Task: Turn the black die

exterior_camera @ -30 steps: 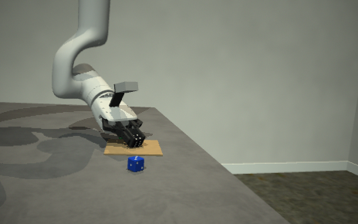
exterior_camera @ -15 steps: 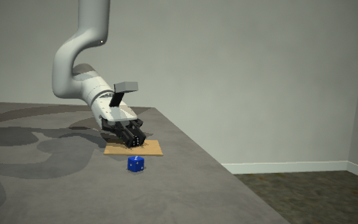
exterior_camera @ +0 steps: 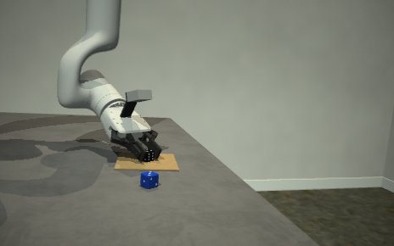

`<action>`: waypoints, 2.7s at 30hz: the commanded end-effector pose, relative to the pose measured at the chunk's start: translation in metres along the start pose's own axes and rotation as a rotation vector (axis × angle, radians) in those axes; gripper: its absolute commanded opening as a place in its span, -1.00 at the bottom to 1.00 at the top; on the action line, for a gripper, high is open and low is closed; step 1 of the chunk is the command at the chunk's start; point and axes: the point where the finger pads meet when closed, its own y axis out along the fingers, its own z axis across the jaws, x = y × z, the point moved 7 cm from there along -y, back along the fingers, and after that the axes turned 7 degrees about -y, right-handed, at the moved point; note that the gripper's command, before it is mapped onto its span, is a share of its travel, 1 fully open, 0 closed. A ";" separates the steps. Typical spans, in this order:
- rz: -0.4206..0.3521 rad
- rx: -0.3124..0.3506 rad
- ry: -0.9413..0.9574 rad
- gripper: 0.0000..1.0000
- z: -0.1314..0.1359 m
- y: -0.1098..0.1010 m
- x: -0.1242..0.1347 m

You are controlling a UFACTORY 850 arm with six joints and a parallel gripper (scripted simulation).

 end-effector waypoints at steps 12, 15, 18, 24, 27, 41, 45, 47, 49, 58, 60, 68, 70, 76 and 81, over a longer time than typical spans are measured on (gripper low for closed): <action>0.001 -0.001 0.001 -0.17 -0.001 0.000 -0.001; 0.001 -0.001 0.001 -0.17 -0.001 0.000 -0.001; 0.001 -0.001 0.001 -0.17 -0.001 0.000 -0.001; 0.001 -0.001 0.001 -0.17 -0.001 0.000 -0.001; 0.001 -0.001 0.001 -0.17 -0.001 0.000 -0.001; 0.001 -0.001 0.001 -0.17 -0.001 -0.004 -0.001; 0.001 -0.001 0.001 -0.17 -0.001 -0.014 -0.001; 0.001 -0.001 0.001 -0.17 -0.001 -0.022 -0.001; 0.001 -0.001 0.001 -0.17 -0.001 -0.030 -0.001; 0.001 -0.001 0.001 -0.17 -0.001 -0.048 -0.001; 0.001 -0.001 0.001 -0.17 -0.001 -0.050 -0.001; 0.001 -0.001 0.001 -0.17 0.000 -0.053 -0.006; 0.001 -0.001 0.001 -0.17 0.000 -0.054 -0.009; 0.001 -0.001 0.001 -0.17 0.003 -0.064 -0.027; 0.001 -0.001 0.001 -0.17 0.005 -0.074 -0.045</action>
